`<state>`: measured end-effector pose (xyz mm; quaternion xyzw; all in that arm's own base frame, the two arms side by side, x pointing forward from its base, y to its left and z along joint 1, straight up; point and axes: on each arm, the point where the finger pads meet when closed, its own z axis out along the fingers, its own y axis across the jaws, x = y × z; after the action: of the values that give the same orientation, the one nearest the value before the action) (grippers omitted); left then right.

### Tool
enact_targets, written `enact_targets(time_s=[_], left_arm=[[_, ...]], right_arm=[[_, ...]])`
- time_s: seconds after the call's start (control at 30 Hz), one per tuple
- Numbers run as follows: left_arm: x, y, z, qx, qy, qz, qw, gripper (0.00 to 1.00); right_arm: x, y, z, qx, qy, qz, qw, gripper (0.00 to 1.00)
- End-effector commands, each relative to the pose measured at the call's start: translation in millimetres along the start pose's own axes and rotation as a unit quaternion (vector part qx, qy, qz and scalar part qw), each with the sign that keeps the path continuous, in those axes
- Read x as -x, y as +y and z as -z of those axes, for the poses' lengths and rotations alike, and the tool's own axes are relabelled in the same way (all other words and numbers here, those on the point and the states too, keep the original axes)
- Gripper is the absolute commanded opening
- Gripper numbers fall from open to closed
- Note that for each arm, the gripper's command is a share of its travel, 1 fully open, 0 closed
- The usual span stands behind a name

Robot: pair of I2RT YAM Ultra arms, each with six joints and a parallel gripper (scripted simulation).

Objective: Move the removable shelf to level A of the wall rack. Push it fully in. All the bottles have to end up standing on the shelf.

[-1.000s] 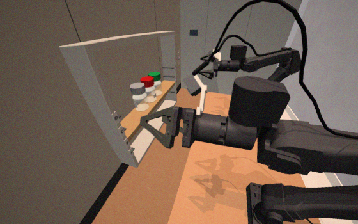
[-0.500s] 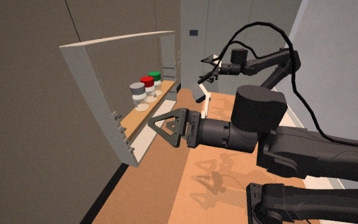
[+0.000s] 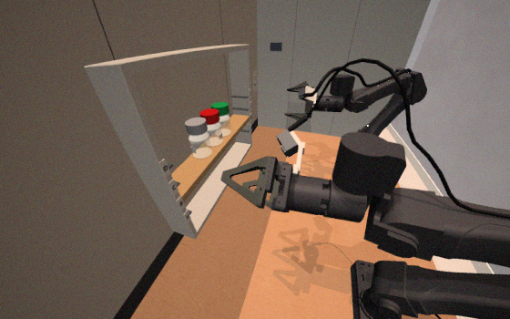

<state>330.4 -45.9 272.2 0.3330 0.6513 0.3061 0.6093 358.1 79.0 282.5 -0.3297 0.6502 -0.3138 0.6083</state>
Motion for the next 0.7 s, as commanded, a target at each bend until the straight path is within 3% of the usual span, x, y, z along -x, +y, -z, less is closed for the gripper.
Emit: enact_targets(time_s=[0.0,0.67], left_arm=[[8.4,12.6,6.6,0.03,-0.014,-0.017,0.999,1.0],[1.9,-11.7,16.1,0.032,-0.011,-0.114,0.993,1.0]], right_arm=[[7.0,-9.0,3.6,-0.025,-0.01,0.013,1.0,1.0],[6.9,17.3,7.7,-0.028,-0.007,0.11,0.994,1.0]])
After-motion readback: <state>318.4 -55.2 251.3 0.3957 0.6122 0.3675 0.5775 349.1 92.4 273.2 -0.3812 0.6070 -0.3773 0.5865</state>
